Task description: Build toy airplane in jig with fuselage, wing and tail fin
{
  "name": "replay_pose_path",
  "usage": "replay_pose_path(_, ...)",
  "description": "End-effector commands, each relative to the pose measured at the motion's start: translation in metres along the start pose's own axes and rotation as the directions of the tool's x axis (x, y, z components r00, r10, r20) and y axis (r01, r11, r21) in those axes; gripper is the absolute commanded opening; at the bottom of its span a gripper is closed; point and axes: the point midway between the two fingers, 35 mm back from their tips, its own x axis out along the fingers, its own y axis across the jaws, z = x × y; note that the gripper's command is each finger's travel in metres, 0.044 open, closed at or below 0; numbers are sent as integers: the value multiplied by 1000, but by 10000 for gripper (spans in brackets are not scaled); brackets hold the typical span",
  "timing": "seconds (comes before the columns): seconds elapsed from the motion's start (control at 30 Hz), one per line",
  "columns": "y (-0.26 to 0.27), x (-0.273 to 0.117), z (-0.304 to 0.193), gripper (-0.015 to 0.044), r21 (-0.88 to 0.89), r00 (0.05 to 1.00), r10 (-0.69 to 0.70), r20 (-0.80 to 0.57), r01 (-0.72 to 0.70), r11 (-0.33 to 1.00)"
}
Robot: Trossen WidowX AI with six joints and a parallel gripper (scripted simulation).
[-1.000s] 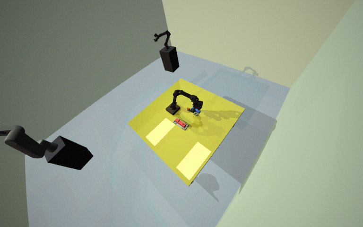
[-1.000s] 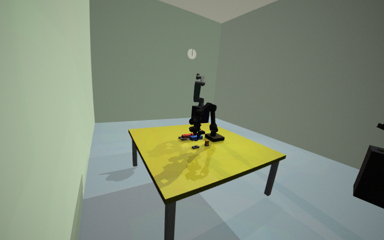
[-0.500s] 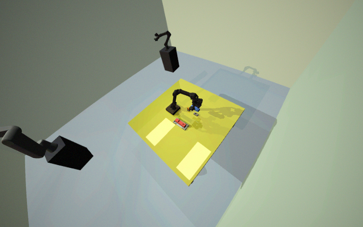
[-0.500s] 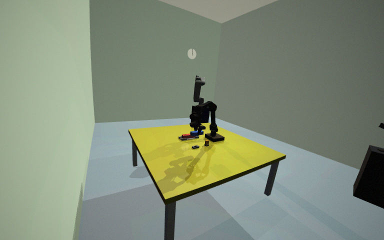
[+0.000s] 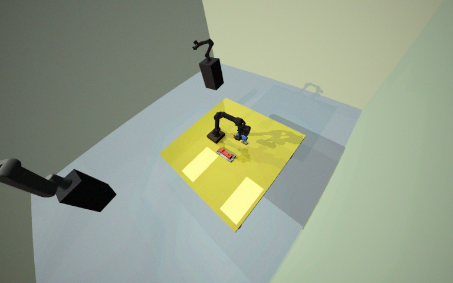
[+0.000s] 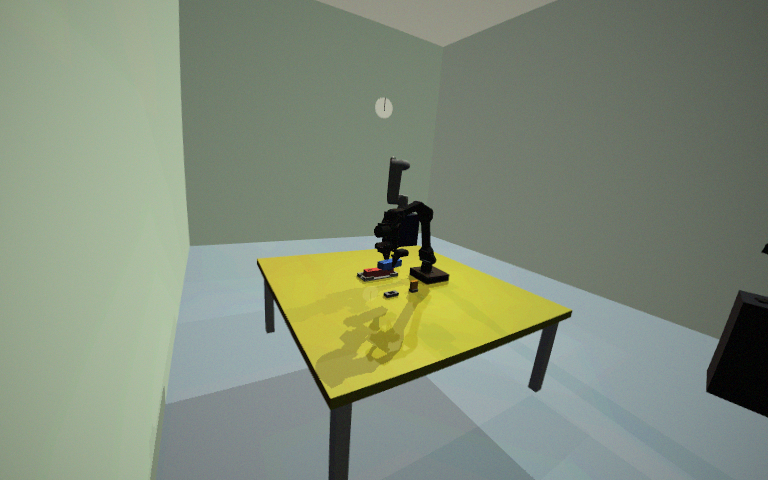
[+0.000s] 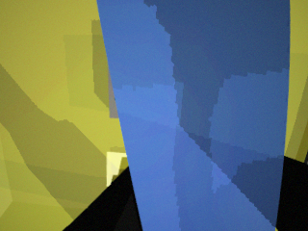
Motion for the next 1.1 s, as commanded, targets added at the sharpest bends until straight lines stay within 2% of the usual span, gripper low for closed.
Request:
replay_pose_path(0.0,-11,0,-3,0,-71,1000,-9,12,10,997)
replay_pose_path(0.5,-55,6,-18,0,-306,1000,-17,13,20,952)
replay_pose_path(1.07,-103,15,-44,0,-548,1000,-18,6,19,836)
